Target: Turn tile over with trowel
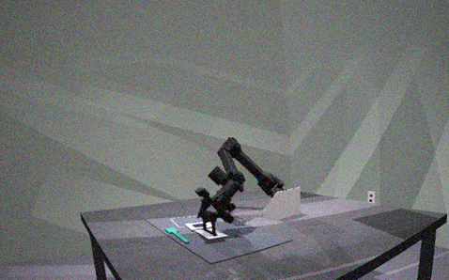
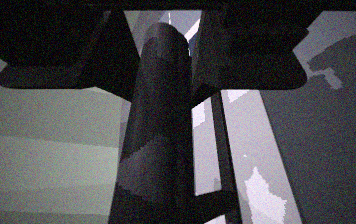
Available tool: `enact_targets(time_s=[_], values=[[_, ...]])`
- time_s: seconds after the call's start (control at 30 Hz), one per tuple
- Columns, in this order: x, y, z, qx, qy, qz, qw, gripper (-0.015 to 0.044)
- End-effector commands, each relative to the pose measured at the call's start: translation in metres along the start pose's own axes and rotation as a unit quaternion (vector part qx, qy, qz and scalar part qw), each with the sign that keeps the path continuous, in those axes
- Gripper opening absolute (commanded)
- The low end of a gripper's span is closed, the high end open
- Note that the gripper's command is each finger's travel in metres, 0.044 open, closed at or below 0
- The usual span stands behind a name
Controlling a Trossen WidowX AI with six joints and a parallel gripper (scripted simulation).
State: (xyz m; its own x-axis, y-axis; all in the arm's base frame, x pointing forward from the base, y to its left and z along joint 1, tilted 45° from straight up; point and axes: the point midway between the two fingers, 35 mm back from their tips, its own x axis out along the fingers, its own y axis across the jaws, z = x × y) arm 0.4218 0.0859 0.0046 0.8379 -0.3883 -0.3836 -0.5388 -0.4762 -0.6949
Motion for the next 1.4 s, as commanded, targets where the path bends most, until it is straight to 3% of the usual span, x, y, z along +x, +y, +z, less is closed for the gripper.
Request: enact_targets(time_s=[0.0, 1.37], values=[[-0.001, -0.003, -0.004, -0.006, 0.01, -0.002, 1.0, 0.0], [-0.038, -0.046, -0.04, -0.038, 0.036, -0.001, 0.999, 0.0]])
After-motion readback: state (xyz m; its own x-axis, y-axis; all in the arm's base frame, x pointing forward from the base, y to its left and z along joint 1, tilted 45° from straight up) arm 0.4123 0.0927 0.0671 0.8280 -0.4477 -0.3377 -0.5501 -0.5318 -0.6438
